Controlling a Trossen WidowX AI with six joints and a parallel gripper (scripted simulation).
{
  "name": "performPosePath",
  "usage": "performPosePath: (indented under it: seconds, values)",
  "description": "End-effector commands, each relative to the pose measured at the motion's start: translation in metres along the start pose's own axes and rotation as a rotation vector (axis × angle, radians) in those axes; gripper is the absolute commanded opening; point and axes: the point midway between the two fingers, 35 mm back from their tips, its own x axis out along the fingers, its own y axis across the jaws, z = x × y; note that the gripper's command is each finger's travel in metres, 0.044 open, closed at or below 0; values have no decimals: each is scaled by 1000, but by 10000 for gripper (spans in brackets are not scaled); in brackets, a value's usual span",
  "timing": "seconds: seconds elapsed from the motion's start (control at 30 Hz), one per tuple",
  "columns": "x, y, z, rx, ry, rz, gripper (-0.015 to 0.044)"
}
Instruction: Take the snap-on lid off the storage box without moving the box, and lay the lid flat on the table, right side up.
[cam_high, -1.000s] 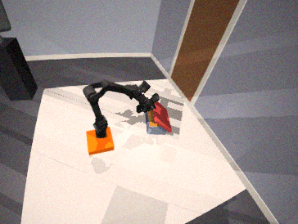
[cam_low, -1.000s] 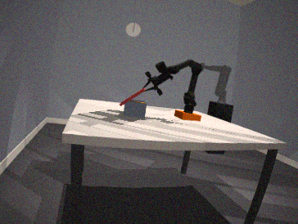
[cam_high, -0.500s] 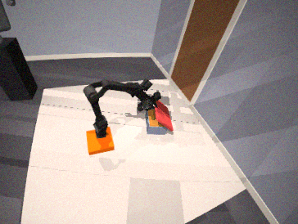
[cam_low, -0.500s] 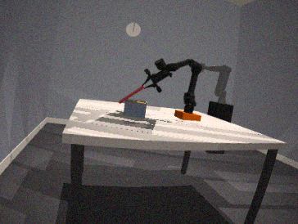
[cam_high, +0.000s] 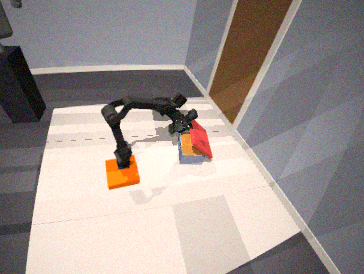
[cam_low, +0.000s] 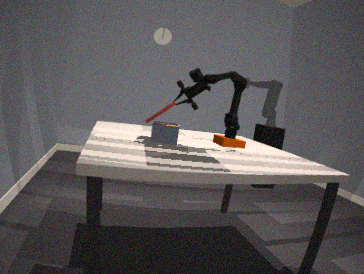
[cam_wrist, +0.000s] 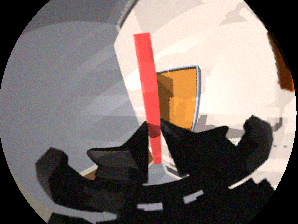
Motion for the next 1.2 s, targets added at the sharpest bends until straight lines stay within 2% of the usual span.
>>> performPosePath:
  seconds: [0.0, 0.53, 1.17]
  values:
    - [-6, 9, -1, 0, 5, 11, 0]
    - [-16, 21, -1, 0, 5, 11, 0]
    - [-15, 12, 39, -2, 3, 11, 0]
